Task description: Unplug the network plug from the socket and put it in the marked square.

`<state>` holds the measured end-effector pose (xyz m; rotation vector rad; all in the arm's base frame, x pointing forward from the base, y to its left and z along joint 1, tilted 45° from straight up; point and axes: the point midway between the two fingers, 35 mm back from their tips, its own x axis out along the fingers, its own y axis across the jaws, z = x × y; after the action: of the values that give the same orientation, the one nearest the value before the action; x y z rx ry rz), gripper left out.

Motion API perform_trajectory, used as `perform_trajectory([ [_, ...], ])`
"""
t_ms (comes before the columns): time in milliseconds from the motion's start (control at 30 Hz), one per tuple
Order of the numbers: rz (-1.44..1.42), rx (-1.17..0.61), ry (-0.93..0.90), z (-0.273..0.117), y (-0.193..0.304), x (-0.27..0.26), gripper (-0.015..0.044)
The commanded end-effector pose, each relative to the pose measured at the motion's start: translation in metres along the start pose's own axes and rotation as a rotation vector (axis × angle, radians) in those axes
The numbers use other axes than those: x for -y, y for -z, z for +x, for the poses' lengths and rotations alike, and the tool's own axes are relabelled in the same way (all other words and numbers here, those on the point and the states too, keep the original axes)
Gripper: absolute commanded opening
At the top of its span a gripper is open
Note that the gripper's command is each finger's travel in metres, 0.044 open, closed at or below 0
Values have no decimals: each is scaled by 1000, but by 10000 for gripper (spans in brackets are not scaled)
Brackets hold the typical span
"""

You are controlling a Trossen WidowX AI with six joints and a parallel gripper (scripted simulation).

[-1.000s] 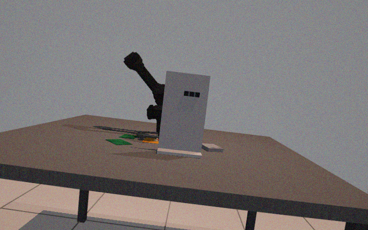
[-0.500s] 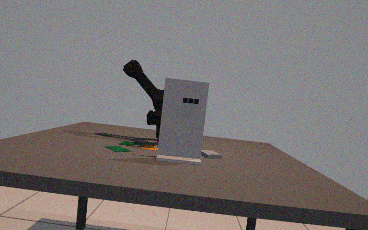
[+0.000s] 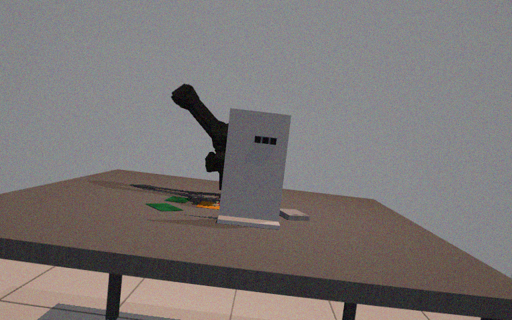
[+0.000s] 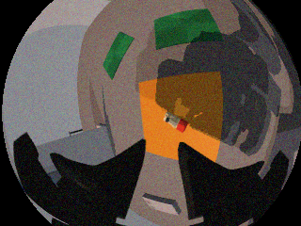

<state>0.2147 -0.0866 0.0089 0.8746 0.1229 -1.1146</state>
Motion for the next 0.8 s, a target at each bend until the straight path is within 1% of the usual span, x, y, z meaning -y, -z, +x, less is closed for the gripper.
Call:
perform_trajectory([
  [0,10,1,-1,-2,1,-4,156],
  [767,13,-7,10,-15,6,-12,156],
])
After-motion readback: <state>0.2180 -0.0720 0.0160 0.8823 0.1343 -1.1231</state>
